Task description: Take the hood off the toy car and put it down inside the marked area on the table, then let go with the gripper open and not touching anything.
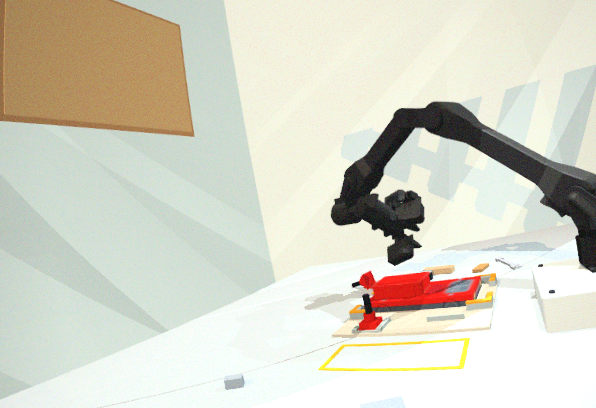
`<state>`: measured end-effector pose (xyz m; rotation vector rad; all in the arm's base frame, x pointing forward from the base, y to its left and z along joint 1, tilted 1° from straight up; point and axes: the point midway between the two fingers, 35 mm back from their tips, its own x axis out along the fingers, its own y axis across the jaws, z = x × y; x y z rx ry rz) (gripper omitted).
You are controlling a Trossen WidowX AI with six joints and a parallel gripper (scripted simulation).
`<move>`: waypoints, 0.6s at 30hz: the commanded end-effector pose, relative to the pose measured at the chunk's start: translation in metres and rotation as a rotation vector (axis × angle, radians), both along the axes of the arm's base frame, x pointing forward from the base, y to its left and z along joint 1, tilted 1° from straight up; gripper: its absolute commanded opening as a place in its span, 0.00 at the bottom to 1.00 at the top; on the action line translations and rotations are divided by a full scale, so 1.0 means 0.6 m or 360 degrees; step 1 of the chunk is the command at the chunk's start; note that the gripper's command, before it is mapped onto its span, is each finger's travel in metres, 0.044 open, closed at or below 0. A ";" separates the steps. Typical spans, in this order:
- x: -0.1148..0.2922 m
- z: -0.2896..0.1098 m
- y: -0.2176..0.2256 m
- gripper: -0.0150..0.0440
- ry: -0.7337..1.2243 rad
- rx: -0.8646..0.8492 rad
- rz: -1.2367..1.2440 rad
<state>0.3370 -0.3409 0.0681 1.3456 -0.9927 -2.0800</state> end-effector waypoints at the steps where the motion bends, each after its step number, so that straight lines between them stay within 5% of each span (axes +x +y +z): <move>1: 0.000 0.000 0.001 0.67 0.0010 0.0012 0.0011; 8: 0.008 0.001 0.046 0.98 0.0362 0.0458 0.0489; 18: 0.017 0.007 0.125 1.00 0.0867 0.1039 0.1389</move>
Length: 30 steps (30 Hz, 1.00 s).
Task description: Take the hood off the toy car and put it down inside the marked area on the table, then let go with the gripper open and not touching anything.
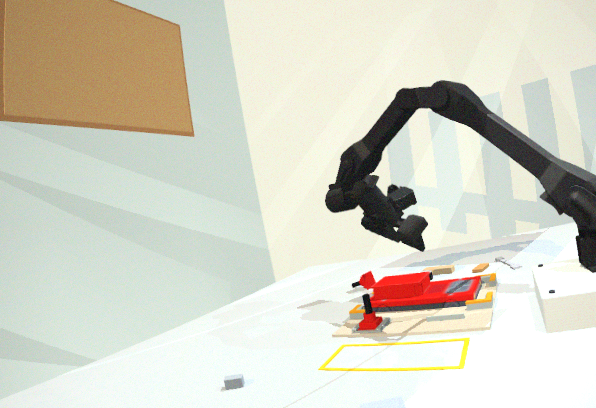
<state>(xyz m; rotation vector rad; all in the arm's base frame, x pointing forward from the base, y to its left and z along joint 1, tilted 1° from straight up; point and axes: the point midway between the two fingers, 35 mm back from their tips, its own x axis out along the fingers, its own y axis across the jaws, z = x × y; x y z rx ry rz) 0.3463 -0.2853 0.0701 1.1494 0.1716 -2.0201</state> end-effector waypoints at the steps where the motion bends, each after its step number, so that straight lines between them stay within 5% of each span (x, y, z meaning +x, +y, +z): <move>1: 0.002 0.004 0.041 1.00 0.0204 0.0287 0.0462; 16: 0.000 0.023 0.172 1.00 0.0648 0.0916 0.2077; 27: -0.015 0.046 0.268 1.00 0.0821 0.1016 0.3375; 30: -0.016 0.047 0.274 1.00 0.0828 0.1009 0.3456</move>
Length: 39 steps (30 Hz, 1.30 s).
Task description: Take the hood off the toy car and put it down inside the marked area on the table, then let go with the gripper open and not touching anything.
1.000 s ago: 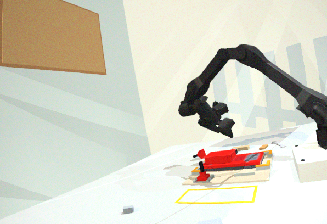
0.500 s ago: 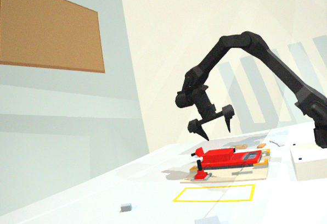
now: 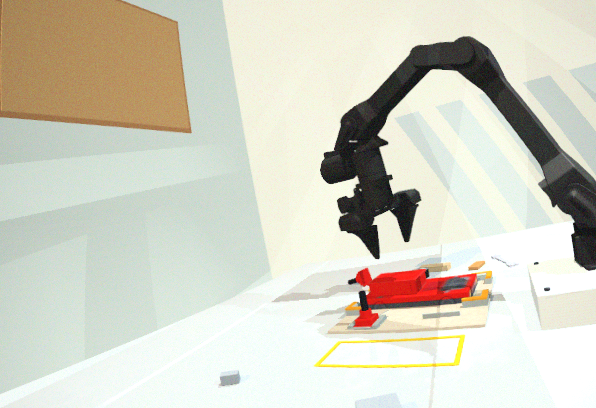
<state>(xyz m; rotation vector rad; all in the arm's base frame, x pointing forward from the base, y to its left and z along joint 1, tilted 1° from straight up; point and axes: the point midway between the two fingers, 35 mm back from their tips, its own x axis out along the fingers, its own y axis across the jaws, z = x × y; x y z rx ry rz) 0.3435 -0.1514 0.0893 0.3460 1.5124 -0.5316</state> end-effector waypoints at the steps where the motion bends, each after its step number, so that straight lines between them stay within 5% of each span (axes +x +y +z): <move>1: -0.012 0.015 0.051 1.00 -0.0035 0.0183 0.0641; 39: -0.009 -0.014 0.049 1.00 -0.0035 0.0183 0.0641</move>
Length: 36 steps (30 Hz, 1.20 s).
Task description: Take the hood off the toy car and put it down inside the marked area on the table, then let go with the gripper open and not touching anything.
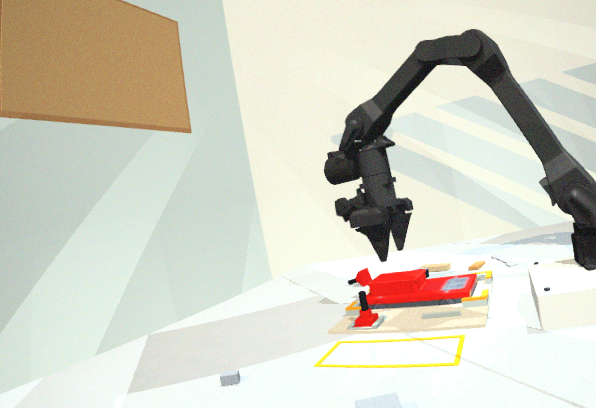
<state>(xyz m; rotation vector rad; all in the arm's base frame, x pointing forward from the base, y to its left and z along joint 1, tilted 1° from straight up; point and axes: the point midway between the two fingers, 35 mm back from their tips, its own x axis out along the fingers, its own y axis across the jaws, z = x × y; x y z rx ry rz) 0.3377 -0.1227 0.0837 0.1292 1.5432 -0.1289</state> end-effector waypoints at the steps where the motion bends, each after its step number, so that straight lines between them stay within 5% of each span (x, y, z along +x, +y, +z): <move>1: 0.000 -0.005 0.001 1.00 -0.0001 0.0005 0.0008; 36: 0.000 -0.045 0.001 1.00 -0.0001 0.0005 0.0008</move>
